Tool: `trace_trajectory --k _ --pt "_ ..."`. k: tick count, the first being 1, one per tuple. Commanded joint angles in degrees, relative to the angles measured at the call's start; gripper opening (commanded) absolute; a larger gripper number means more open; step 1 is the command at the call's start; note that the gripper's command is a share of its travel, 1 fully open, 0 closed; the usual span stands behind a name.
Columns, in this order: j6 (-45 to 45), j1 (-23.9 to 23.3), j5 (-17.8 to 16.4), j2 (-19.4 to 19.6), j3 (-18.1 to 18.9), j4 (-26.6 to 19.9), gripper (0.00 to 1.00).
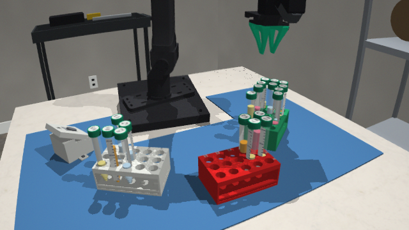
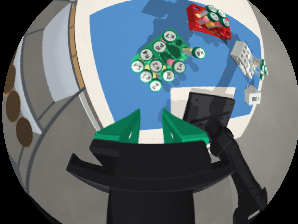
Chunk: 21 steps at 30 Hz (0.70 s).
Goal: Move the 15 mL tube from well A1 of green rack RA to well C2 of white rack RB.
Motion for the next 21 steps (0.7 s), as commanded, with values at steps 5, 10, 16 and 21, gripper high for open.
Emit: trace_trajectory --k 5,10,16,21 --pt "0.69 -0.6 0.47 -0.84 0.36 0.09 0.3" --pt "0.27 -1.02 0.45 -1.2 -0.06 0.2 0.3" --pt "-0.05 -1.34 0.43 -1.47 -1.23 1.14 0.3" --pt "-0.52 -1.8 0.4 -1.55 -3.44 3.36 0.3"
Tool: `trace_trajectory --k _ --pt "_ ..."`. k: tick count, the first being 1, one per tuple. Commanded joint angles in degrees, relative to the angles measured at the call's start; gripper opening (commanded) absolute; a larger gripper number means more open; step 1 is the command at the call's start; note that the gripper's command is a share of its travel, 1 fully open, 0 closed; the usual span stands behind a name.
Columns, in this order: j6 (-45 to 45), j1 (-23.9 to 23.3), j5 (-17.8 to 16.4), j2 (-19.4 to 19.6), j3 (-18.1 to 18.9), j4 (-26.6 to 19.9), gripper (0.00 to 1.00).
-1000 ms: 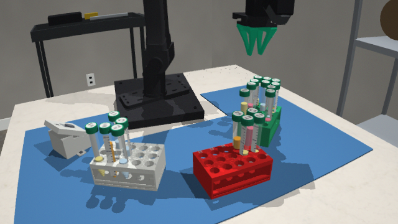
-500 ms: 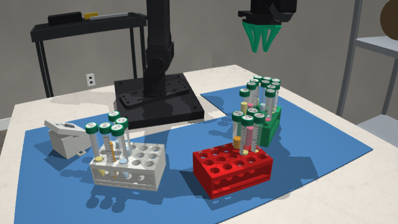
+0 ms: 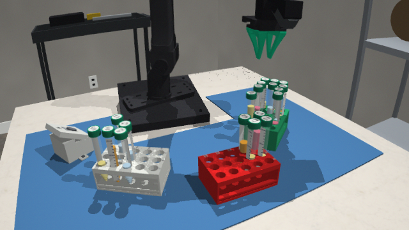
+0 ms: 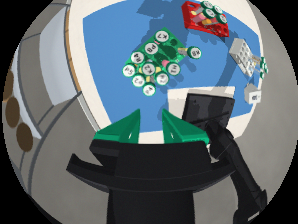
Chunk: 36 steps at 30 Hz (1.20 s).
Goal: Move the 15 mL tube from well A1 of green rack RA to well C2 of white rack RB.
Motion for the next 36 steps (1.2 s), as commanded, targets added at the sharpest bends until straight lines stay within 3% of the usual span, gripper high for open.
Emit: trace_trajectory --k 1,24,36 --pt "-0.31 -0.06 0.19 -0.4 -0.37 2.01 0.3" --pt "-1.65 -1.39 0.1 0.38 -7.94 10.56 0.3" --pt "-1.78 -1.52 0.09 0.11 -8.82 11.19 0.3"
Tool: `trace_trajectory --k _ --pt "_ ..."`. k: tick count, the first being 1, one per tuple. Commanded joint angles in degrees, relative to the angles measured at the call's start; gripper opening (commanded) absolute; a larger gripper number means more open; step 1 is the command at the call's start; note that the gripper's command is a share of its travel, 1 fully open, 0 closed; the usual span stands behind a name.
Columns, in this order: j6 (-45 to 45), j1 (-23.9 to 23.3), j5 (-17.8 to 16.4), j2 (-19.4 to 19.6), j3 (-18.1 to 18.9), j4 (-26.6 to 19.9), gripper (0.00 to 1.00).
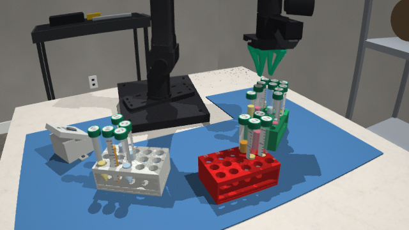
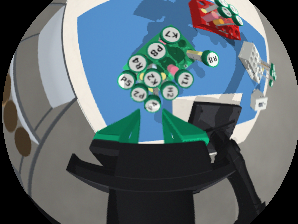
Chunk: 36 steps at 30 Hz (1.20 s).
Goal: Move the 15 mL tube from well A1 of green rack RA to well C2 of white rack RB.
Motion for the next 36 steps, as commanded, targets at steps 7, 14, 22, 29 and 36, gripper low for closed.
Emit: trace_trajectory --k 7,14,22,29,36 --pt "-0.09 -0.05 0.09 -0.7 -0.2 0.74 0.3" --pt "-0.17 -0.13 0.08 -0.82 -0.88 1.32 0.3" --pt "-0.27 -0.23 0.07 -0.77 -1.57 2.07 0.3" --pt "-0.33 -0.29 0.07 -0.74 -2.03 2.56 0.3" --pt "-0.42 -0.37 0.06 -0.64 -2.6 3.25 0.3"
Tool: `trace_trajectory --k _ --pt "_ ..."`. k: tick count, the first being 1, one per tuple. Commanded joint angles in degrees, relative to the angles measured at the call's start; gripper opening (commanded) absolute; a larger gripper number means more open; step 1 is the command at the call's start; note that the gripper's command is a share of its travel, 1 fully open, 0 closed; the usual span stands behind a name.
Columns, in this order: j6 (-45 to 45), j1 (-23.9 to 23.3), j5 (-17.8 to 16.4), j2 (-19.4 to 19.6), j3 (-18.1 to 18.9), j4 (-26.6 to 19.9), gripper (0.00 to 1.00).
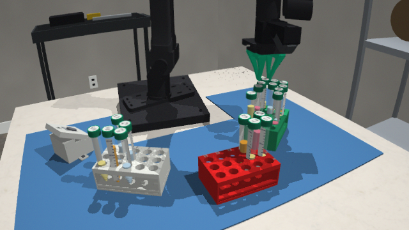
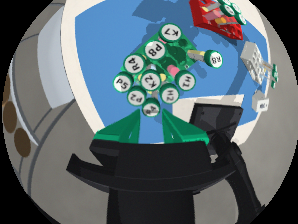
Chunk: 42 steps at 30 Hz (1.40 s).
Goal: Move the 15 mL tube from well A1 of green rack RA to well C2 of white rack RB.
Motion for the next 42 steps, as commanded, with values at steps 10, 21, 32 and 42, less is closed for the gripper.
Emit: trace_trajectory --k 10,21,32,42 --pt "-0.14 -0.07 0.06 -0.17 -0.43 1.3 0.3" --pt "-0.18 -0.11 0.05 -0.11 -0.73 1.66 0.0" --pt "-0.18 -0.12 0.05 -0.11 -0.73 1.67 0.0" --pt "-0.18 -0.12 0.05 -0.11 -0.73 1.67 0.0"
